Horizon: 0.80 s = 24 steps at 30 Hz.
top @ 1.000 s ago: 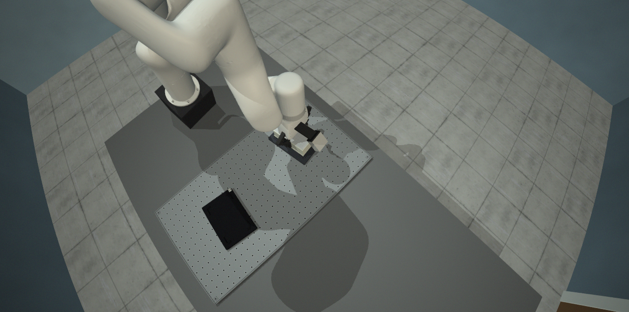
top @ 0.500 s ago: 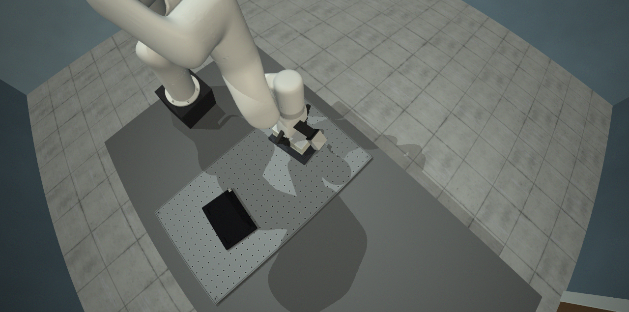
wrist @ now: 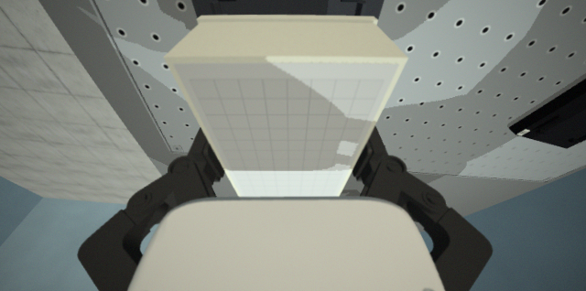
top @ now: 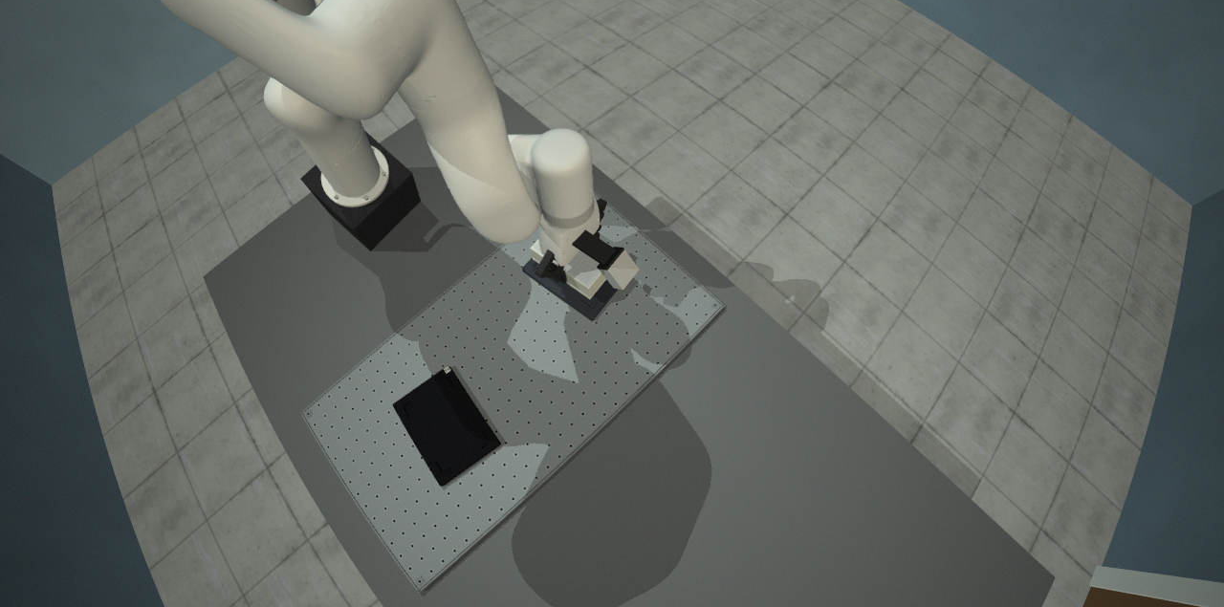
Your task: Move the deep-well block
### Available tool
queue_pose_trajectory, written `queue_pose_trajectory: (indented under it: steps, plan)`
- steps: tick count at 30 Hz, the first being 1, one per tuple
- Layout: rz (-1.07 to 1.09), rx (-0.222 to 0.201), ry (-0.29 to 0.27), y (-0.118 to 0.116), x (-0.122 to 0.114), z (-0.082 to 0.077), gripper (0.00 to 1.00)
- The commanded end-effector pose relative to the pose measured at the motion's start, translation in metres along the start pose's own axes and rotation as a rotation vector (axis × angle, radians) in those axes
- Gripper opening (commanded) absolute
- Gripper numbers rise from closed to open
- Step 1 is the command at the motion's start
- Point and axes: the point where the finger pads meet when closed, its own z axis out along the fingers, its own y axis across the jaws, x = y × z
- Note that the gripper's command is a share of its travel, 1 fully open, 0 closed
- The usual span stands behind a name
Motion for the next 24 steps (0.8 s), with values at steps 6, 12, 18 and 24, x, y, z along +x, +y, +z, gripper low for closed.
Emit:
queue_pose_trajectory:
  steps: [6,12,18,24]
  plan:
    - [-0.001,0.002,-0.002,0.000,0.000,-0.015,0.00]
    - [-0.001,0.002,-0.002,0.000,0.001,-0.025,0.00]
    - [-0.001,0.002,-0.002,0.000,0.001,-0.031,0.00]
    - [-0.001,0.002,-0.002,0.000,0.001,-0.041,0.00]
